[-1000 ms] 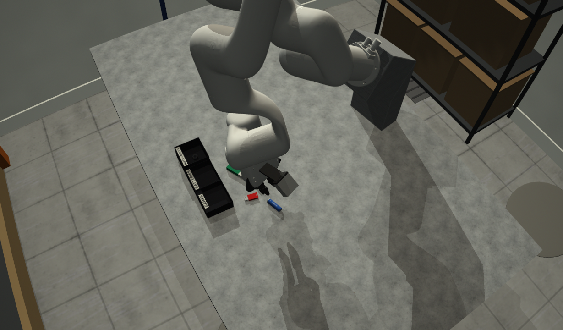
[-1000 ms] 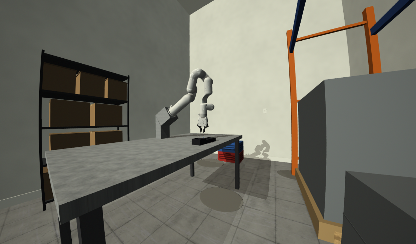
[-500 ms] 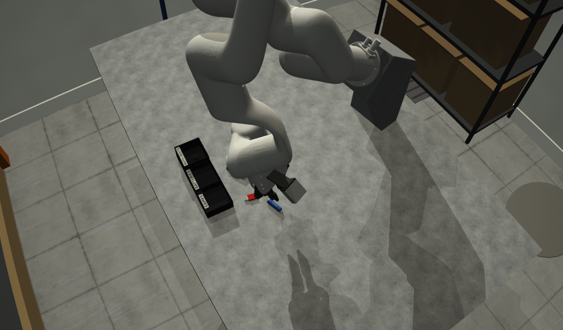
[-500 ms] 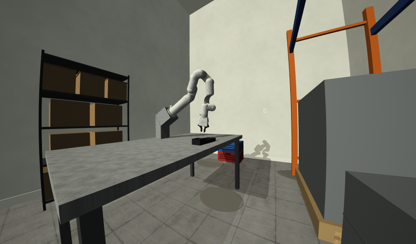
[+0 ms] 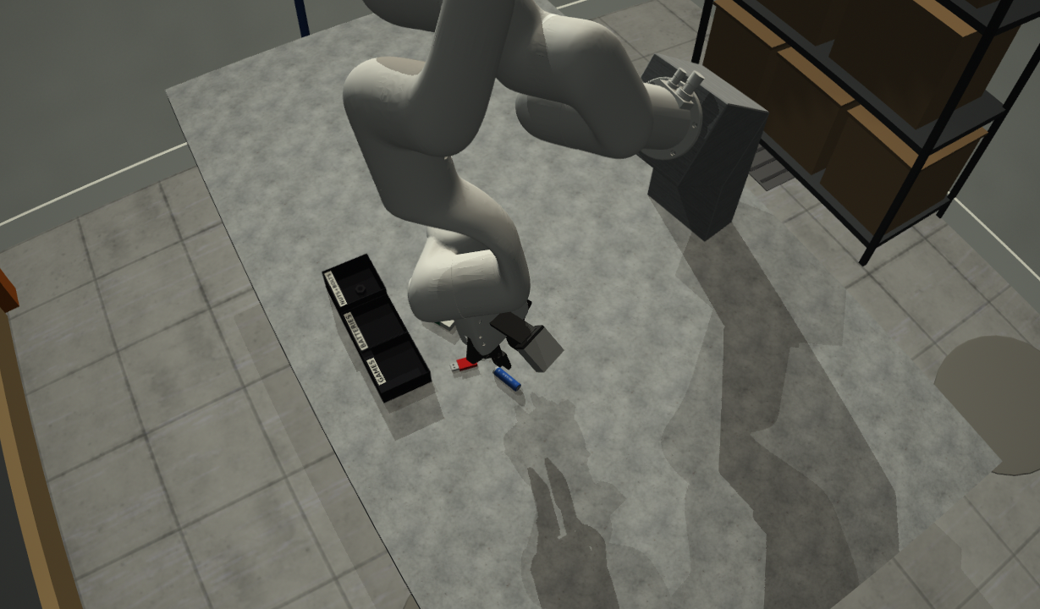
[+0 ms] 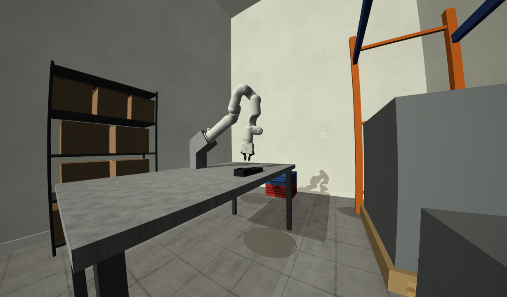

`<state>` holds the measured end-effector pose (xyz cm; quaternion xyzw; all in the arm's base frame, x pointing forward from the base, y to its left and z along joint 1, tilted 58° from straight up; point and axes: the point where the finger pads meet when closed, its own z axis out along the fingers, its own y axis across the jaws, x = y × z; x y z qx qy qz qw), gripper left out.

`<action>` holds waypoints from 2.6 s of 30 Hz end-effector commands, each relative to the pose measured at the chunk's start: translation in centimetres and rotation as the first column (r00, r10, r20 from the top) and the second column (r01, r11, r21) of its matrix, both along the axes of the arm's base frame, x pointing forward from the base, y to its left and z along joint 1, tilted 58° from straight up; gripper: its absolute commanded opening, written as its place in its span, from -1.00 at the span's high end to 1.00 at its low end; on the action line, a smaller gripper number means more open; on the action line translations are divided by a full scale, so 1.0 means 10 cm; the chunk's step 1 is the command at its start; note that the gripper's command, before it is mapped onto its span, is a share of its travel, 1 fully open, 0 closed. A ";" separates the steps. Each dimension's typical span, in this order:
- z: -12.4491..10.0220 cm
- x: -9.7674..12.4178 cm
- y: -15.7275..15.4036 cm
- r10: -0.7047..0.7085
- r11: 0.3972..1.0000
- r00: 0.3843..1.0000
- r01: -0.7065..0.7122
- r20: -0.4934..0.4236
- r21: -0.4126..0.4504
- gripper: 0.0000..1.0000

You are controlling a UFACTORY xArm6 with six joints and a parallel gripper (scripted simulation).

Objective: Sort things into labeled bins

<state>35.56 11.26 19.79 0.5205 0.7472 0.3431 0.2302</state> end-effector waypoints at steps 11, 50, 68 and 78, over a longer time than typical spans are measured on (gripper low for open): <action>0.00 0.00 0.00 -0.098 0.994 0.987 0.105 0.129 -0.045 0.44; 0.01 0.01 -0.02 -0.144 0.985 0.972 0.159 0.185 -0.068 0.44; 0.00 0.00 0.00 -0.144 0.985 0.972 0.159 0.185 -0.067 0.44; 0.00 0.00 0.00 -0.144 0.985 0.972 0.159 0.185 -0.067 0.44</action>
